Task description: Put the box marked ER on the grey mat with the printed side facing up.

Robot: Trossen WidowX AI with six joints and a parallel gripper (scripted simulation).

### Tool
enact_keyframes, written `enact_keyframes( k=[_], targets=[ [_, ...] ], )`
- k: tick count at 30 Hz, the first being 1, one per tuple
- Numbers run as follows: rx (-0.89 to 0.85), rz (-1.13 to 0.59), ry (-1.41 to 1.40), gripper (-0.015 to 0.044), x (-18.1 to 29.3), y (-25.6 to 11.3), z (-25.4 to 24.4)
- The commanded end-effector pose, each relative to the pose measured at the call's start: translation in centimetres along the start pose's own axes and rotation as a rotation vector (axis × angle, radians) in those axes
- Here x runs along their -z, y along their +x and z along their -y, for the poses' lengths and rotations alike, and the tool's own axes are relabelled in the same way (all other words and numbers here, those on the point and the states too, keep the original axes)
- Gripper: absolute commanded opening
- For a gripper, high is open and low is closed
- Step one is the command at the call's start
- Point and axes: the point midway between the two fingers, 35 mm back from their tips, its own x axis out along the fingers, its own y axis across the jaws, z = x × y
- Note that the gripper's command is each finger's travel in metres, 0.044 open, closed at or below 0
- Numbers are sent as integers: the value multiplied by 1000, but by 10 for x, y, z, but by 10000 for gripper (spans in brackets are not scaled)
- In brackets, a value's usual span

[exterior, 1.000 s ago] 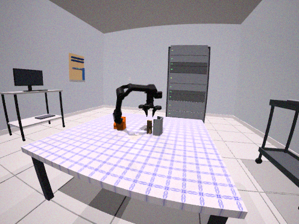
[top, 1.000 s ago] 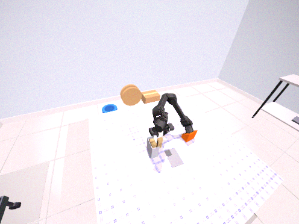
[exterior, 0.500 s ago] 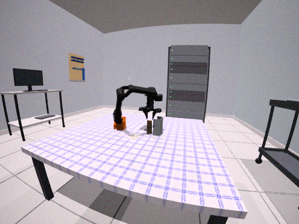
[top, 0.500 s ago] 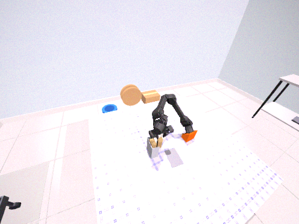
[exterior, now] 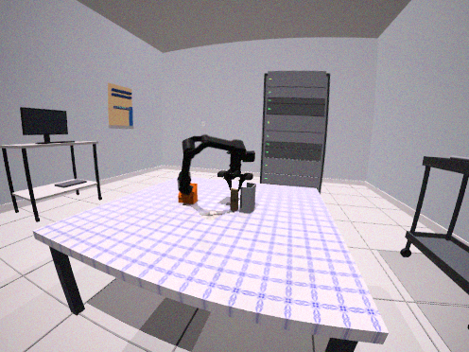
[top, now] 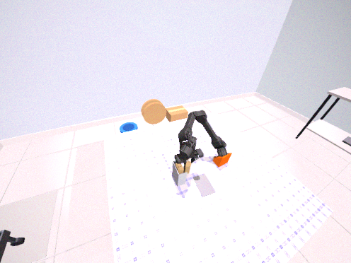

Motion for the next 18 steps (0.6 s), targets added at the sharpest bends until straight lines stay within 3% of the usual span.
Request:
enact_keyframes(
  k=[1, 9, 18],
  targets=[
    [0, 0, 0, 202, 0, 0, 0],
    [0, 0, 0, 151, 0, 0, 0],
    [-1, 0, 0, 151, 0, -2, 0]
  ],
)
